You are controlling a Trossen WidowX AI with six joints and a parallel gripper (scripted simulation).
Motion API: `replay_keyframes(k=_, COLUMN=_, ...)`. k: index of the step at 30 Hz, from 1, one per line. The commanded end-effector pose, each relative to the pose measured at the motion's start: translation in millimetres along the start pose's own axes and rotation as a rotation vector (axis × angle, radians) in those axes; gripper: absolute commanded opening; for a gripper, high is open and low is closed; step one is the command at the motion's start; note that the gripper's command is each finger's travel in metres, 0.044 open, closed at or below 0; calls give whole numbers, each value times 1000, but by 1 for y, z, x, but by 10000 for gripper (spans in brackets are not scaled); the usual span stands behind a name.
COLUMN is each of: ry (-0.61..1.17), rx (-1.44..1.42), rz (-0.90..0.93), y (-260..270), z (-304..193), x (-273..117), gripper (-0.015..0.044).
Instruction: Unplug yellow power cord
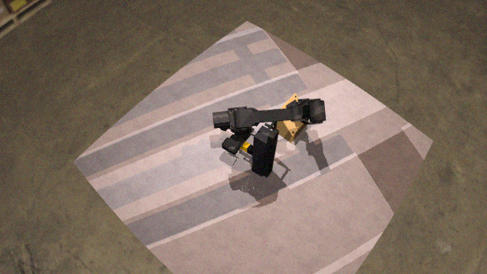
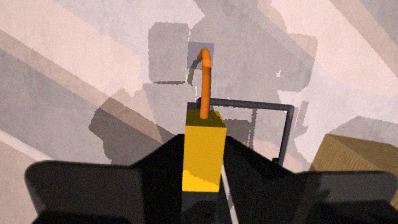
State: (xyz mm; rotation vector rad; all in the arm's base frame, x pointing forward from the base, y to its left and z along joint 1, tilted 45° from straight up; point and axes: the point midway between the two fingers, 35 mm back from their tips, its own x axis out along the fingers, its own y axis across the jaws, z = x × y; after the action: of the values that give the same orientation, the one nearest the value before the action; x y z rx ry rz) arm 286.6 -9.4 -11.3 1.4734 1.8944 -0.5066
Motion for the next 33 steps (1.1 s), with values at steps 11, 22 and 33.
replay_keyframes(k=11, ry=-6, rx=0, rz=4, y=2, z=23, x=-2, gripper=0)
replay_keyframes(k=22, ry=-8, rx=1, rz=5, y=1, z=41, x=-4, gripper=0)
replay_keyframes(k=33, ry=-7, rx=3, rz=8, y=0, z=47, x=-5, gripper=79)
